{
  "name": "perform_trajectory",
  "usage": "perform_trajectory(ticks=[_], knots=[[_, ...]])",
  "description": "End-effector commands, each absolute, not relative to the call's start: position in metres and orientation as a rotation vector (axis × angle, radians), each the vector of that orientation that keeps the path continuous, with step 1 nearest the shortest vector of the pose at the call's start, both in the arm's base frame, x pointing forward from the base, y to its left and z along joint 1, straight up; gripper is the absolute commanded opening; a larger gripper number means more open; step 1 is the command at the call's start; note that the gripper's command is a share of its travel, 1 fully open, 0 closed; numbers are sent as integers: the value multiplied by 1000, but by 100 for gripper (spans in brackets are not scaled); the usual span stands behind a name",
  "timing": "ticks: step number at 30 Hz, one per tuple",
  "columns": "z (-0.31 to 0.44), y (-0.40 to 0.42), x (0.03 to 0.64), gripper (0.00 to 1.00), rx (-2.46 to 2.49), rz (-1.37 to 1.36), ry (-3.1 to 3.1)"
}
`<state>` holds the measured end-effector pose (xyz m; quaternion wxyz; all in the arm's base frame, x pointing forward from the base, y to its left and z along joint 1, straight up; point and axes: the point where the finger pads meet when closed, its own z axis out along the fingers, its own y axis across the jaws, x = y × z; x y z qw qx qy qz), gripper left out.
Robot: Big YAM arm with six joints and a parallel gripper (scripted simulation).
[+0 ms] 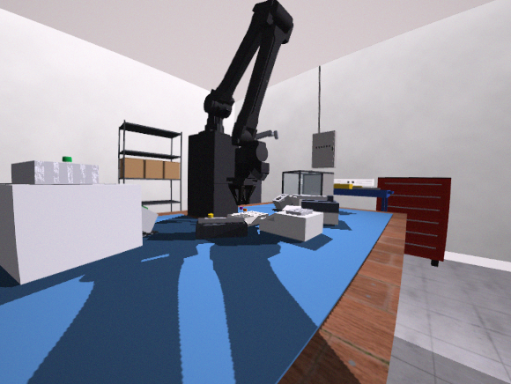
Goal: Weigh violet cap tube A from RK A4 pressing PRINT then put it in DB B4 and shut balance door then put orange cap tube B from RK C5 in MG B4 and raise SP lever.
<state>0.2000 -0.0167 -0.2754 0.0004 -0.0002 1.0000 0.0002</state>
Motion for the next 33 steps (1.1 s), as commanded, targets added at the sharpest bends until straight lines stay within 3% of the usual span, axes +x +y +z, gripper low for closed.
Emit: perform_trajectory(ticks=[1,33], knots=[[-274,-17,195,36,-2,0,3148],[-288,-18,199,36,-5,-2,3143]])
